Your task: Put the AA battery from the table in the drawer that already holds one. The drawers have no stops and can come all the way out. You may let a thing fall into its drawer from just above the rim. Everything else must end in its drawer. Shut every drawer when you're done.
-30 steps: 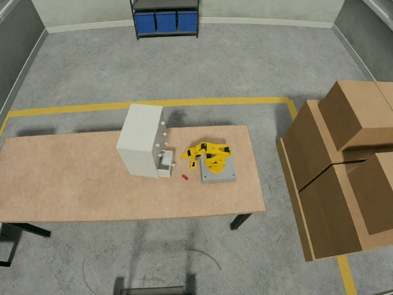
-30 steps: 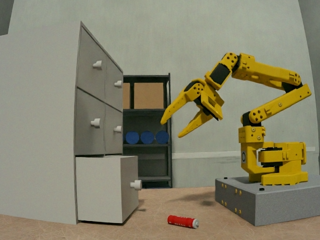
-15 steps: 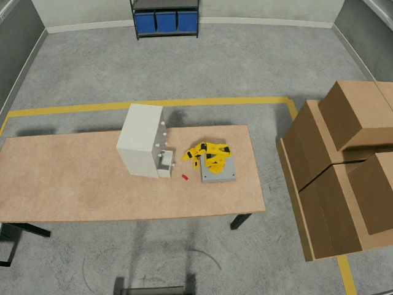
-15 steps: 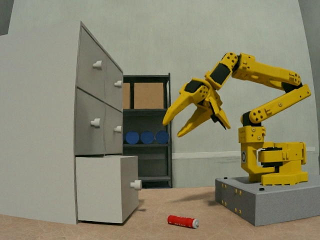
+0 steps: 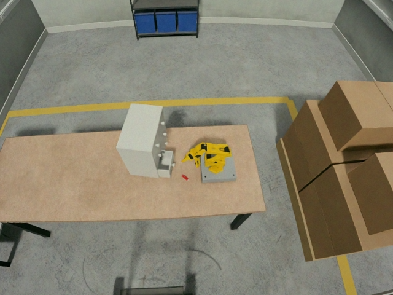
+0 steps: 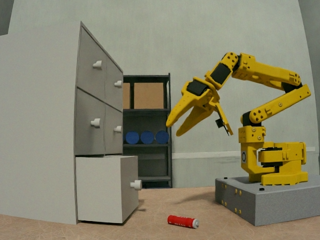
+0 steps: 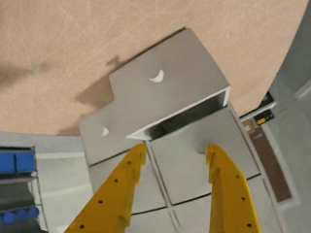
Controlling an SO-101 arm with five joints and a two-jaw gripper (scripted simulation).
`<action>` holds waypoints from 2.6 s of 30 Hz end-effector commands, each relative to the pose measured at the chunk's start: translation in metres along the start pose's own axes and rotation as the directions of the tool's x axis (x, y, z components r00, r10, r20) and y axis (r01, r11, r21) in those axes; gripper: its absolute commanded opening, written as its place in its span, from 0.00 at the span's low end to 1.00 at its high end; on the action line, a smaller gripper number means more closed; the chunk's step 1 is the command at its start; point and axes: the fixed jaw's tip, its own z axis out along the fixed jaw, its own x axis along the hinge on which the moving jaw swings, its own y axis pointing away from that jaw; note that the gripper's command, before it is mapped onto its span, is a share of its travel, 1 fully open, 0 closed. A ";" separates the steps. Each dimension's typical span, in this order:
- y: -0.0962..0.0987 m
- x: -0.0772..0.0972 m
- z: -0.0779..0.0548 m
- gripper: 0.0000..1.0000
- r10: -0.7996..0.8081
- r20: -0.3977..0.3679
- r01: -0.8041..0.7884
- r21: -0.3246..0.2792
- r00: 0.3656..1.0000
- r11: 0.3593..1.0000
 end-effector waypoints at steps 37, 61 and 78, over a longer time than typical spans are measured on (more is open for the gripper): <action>-0.007 0.004 -0.001 0.21 -0.585 -0.019 0.585 0.019 0.811 0.811; -0.007 0.004 -0.001 0.21 -0.585 -0.019 0.585 0.019 0.811 0.811; 0.009 0.001 0.016 0.21 -0.578 -0.081 0.578 -0.023 0.812 0.816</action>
